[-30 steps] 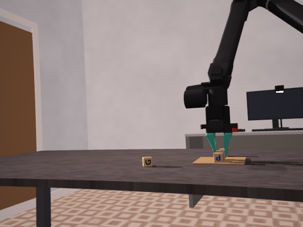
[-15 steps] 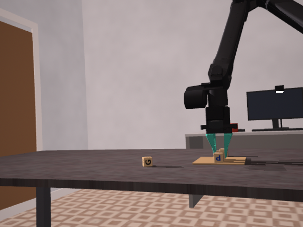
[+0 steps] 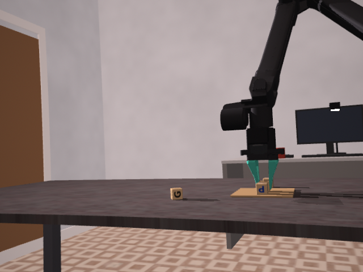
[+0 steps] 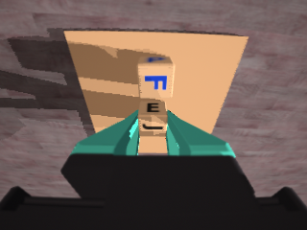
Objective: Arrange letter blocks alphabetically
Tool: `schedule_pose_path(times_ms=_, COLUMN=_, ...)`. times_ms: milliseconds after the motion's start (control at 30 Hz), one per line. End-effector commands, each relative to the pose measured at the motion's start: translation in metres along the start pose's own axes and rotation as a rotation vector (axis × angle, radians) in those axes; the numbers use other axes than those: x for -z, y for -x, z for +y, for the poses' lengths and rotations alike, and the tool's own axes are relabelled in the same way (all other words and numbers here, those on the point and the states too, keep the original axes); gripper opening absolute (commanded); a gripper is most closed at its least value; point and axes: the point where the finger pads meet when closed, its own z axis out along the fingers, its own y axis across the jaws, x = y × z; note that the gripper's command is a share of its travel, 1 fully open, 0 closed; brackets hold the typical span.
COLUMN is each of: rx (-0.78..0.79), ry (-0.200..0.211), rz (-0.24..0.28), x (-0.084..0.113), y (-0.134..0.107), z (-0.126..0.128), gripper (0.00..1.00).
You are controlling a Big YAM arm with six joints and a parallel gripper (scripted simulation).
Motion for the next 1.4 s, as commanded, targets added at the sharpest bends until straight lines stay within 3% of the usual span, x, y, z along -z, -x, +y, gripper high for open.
schedule_pose_path(times_ms=0, rx=0.004, ry=0.003, rz=-0.003, x=-0.0061, y=0.0020, z=-0.0005, gripper=0.20)
schedule_pose_path(times_ms=500, rx=0.003, ry=0.003, rz=-0.003, x=-0.0061, y=0.0020, z=-0.0005, gripper=0.39)
schedule_pose_path(times_ms=833, rx=0.003, ry=0.003, rz=-0.003, x=-0.0061, y=0.0020, z=-0.0005, gripper=0.39)
schedule_pose_path(times_ms=867, rx=0.003, ry=0.003, rz=-0.003, x=-0.0061, y=0.0020, z=-0.0005, gripper=0.45)
schedule_pose_path(times_ms=1367, rx=0.004, ry=0.004, rz=-0.003, x=-0.0060, y=0.0020, z=-0.0004, gripper=0.45)
